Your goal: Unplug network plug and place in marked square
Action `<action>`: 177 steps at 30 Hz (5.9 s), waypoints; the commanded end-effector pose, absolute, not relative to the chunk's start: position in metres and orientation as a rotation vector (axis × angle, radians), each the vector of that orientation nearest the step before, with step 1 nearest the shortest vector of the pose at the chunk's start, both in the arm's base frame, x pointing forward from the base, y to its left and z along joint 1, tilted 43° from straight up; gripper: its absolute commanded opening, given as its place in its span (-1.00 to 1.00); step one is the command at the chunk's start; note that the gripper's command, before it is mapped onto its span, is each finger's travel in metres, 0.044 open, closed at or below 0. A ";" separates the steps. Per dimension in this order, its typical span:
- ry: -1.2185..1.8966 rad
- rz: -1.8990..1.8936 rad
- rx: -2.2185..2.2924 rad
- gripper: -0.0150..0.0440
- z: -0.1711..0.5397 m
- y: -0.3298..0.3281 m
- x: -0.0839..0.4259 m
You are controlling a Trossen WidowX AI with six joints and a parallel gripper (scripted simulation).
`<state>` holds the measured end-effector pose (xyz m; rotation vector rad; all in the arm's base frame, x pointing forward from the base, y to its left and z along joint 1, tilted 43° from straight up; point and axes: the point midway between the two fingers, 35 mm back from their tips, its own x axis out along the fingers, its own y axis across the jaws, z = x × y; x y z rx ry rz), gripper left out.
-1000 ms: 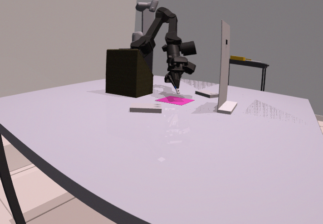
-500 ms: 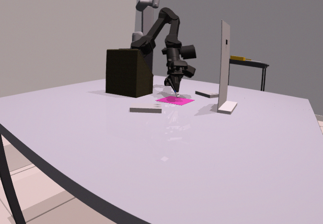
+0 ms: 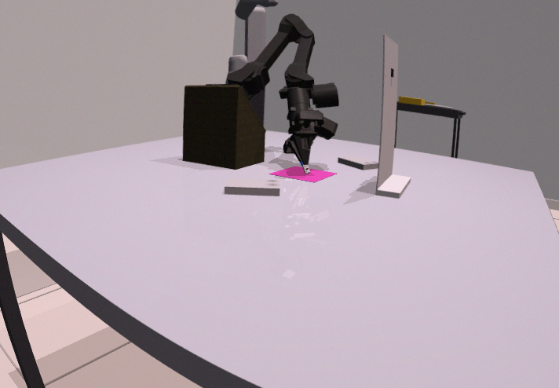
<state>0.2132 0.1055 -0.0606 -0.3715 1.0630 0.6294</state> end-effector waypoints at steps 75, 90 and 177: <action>1.069 0.625 -0.374 0.04 -0.029 0.088 0.211; 1.071 0.624 -0.376 0.04 -0.016 0.076 0.214; 1.069 0.621 -0.377 1.00 0.099 -0.028 0.219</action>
